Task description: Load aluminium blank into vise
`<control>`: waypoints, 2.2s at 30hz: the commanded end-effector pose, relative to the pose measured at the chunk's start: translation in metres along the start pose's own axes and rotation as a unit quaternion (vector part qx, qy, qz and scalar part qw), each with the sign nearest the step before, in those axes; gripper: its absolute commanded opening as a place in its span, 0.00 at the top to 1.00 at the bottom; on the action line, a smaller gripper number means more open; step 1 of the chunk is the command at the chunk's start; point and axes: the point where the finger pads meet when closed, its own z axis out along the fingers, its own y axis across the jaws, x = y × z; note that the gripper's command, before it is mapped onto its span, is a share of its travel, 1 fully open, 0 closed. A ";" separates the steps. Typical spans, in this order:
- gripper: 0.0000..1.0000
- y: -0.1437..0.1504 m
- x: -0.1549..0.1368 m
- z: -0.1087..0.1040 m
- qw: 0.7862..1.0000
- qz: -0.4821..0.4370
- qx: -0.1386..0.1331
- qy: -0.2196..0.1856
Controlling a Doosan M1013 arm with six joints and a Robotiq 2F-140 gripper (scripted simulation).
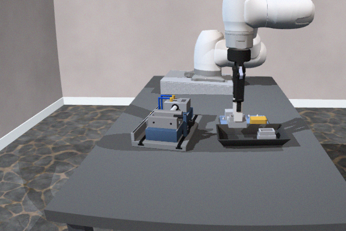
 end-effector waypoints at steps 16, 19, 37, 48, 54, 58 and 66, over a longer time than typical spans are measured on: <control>1.00 0.000 0.000 0.026 1.000 0.000 0.000 0.000; 1.00 0.000 0.000 0.030 1.000 0.000 0.000 0.000; 1.00 0.000 0.000 0.037 1.000 0.000 0.000 0.000; 1.00 0.000 0.000 0.038 1.000 0.000 0.000 0.000; 1.00 0.000 0.000 0.038 1.000 0.000 0.000 0.000; 1.00 0.000 0.000 0.038 1.000 0.000 0.000 0.000; 1.00 0.000 0.000 0.038 1.000 0.000 0.000 0.000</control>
